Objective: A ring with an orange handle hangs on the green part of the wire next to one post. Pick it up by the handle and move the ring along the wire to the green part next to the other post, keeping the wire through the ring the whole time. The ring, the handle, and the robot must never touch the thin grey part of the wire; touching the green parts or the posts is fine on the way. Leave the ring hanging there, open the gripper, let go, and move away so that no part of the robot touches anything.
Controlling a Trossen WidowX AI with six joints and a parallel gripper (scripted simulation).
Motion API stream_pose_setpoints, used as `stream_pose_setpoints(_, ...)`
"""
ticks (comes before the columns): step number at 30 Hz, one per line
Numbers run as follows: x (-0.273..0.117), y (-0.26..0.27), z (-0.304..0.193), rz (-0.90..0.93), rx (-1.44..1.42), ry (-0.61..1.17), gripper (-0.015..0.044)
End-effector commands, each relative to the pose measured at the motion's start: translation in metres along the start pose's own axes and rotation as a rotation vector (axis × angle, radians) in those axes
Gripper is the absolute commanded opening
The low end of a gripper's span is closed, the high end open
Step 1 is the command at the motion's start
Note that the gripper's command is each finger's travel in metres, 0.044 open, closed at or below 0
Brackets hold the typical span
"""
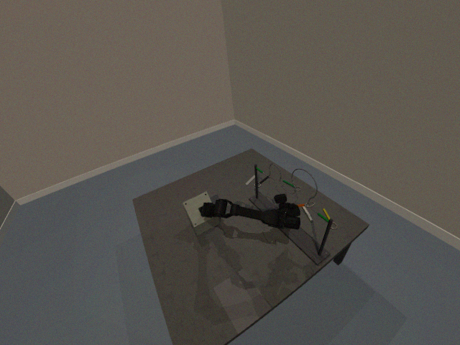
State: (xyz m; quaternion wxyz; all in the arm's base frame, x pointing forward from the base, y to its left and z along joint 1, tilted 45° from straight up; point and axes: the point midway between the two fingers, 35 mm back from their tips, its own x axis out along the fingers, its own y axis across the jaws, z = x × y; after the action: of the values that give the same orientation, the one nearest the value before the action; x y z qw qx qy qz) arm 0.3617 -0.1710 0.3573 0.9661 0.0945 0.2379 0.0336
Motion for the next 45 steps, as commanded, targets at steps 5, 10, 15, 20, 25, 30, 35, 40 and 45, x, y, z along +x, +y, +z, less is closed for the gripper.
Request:
stream_pose_setpoints(5, -0.002, 0.033, 0.002, 0.107, 0.185, -0.002, -0.0150)
stream_pose_setpoints(10, -0.005, 0.051, 0.007, 0.168, 0.295, -0.004, -0.0150)
stream_pose_setpoints(15, -0.008, 0.068, 0.013, 0.228, 0.402, -0.005, -0.0150)
stream_pose_setpoints(20, -0.012, 0.083, 0.021, 0.285, 0.505, -0.006, -0.0150)
stream_pose_setpoints(25, -0.017, 0.096, 0.029, 0.336, 0.599, -0.006, -0.0150)
stream_pose_setpoints(30, -0.022, 0.107, 0.038, 0.385, 0.687, -0.006, -0.0150)
stream_pose_setpoints(35, -0.027, 0.117, 0.048, 0.431, 0.770, -0.006, -0.0150)
stream_pose_setpoints(40, -0.033, 0.125, 0.058, 0.472, 0.844, -0.006, -0.0150)
stream_pose_setpoints(45, -0.032, 0.132, 0.067, 0.480, 0.913, -0.046, -0.0150)
